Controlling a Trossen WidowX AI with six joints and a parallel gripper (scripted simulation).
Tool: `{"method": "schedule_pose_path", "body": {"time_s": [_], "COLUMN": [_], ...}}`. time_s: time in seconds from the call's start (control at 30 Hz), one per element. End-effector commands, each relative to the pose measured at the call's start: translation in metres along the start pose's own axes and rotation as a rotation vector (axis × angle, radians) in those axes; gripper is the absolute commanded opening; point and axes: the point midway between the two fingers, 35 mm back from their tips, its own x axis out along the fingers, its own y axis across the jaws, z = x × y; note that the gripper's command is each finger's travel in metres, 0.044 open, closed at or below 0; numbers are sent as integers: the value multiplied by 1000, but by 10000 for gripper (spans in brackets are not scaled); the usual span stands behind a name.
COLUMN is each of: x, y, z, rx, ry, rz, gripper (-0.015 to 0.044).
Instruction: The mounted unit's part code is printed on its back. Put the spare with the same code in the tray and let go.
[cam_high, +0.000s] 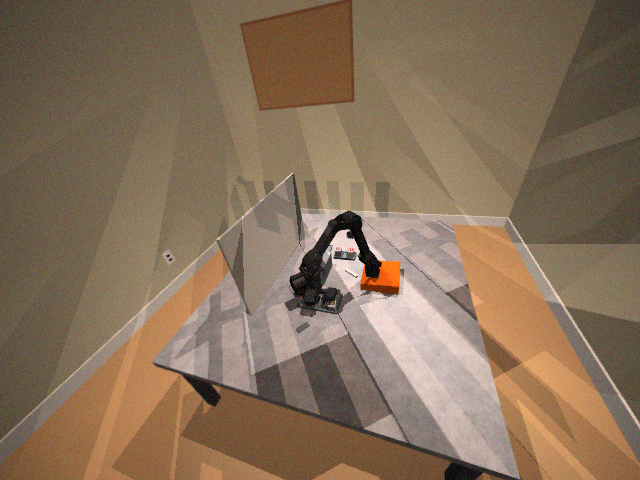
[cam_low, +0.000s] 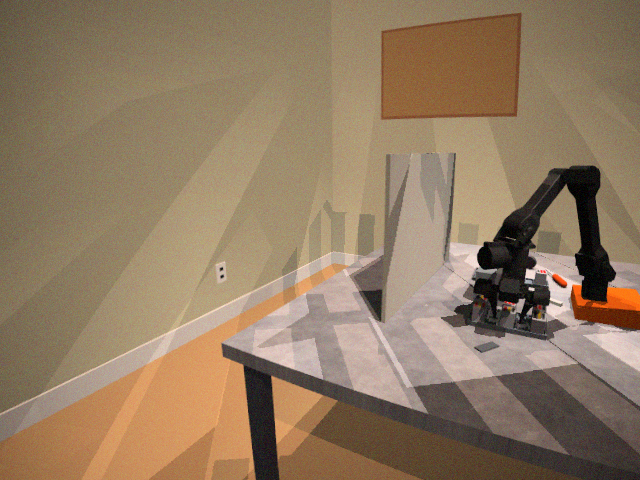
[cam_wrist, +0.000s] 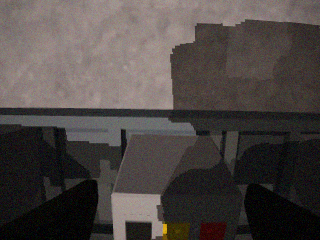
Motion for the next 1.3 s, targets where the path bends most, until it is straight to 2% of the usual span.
{"method": "schedule_pose_path", "body": {"time_s": [0.0, 0.5, 0.67, 0.9, 1.07, 1.27], "x": [3, 3, 2, 2, 2, 2], "y": [2, 2, 1, 1, 1, 1], "z": [-2, -2, -1, -1, -1, -1], "rx": [-3, -3, 0, 0, 0, 0], "ry": [7, 7, 4, 4, 4, 4], "rz": [4, 4, 3, 3, 3, 3], "gripper": [300, 300, 169, 122, 0, 0]}}
